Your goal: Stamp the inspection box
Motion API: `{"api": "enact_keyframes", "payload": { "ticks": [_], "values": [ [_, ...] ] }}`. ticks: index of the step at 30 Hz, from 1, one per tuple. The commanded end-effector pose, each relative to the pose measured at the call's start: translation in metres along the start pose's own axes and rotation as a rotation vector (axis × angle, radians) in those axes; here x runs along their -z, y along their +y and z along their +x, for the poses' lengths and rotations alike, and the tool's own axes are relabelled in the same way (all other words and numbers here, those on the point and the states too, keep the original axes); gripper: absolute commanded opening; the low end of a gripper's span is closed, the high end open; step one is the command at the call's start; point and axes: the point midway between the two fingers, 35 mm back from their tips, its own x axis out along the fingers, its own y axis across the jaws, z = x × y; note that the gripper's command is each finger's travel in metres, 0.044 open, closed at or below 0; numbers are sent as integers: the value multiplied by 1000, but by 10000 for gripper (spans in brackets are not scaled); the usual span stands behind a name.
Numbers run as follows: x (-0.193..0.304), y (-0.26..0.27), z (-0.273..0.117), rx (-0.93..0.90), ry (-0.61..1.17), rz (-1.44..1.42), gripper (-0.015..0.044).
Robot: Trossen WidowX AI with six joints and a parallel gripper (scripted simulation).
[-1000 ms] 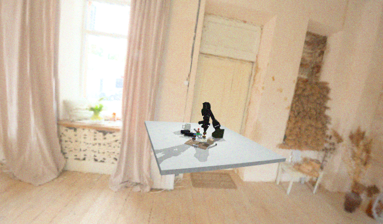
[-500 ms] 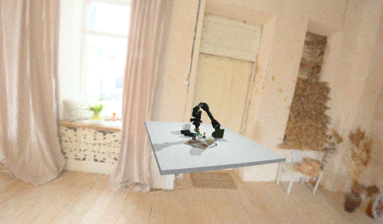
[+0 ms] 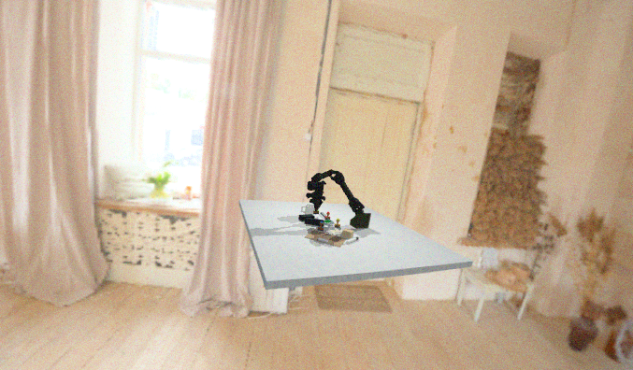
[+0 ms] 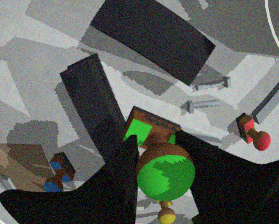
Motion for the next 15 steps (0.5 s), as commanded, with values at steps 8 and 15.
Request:
{"api": "enact_keyframes", "payload": {
  "ticks": [8,15],
  "values": [
    [-3,0,12,-3,-6,-6,0],
    [-4,1,24,-3,-6,-6,0]
  ]
}}
